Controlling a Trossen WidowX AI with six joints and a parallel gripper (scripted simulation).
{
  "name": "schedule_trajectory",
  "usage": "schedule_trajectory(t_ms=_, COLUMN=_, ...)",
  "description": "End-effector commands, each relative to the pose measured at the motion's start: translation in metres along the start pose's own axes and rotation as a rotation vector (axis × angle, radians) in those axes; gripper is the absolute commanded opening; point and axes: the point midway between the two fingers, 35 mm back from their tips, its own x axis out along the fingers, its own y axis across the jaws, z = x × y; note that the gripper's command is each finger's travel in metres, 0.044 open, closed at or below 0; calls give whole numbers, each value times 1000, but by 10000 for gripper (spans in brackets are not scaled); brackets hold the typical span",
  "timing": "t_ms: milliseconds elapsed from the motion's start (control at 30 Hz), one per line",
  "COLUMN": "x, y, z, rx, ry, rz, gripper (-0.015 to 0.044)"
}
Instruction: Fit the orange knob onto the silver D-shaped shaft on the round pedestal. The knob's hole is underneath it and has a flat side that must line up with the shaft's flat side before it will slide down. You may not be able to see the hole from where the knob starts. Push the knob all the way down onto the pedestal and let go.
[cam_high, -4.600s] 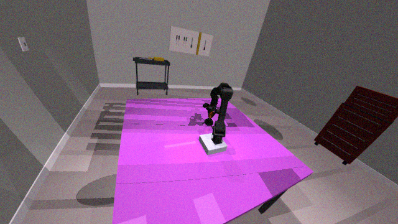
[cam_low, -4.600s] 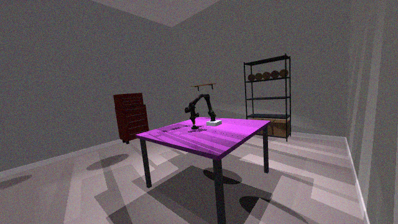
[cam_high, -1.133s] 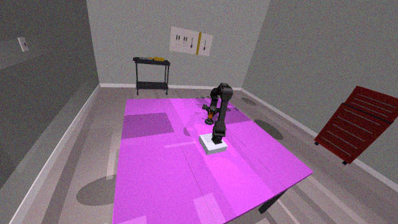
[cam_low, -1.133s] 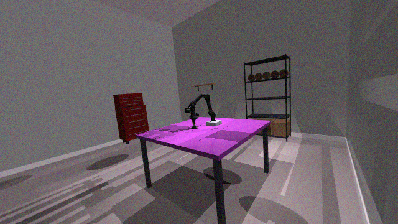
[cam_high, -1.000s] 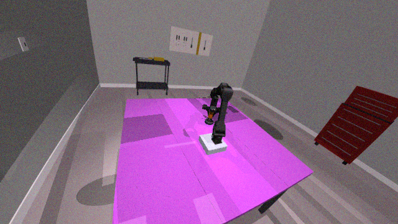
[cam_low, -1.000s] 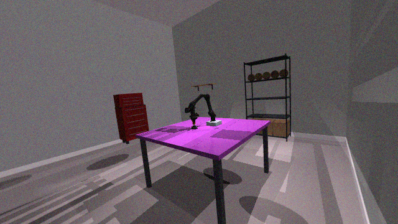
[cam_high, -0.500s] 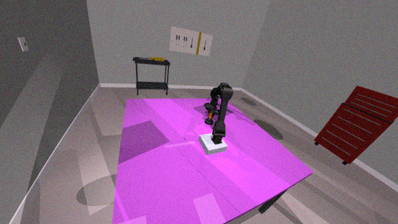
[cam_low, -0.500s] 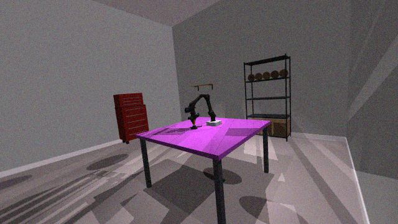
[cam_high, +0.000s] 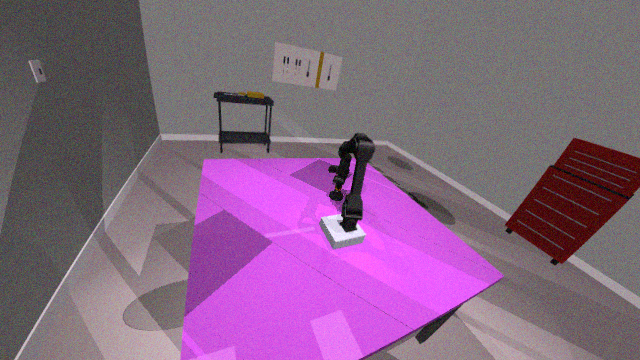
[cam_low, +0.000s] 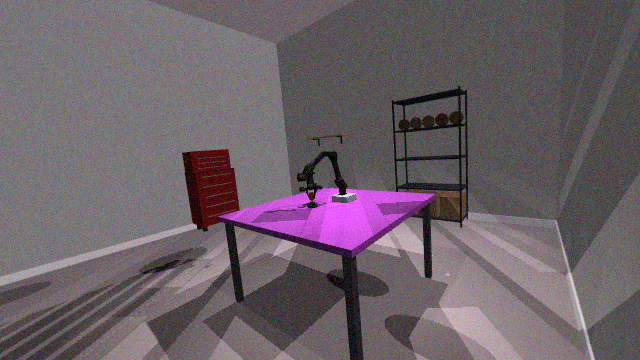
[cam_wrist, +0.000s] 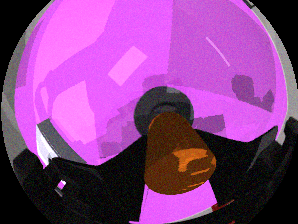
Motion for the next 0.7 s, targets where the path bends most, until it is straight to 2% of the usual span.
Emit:
schedule_trajectory(t_ms=0, x=-3, y=-1, z=0, rx=374, ry=-1, rz=-6, gripper=0)
schedule_trajectory(t_ms=667, x=-5, y=3, z=1, rx=1722, ry=-5, rz=-4, gripper=0)
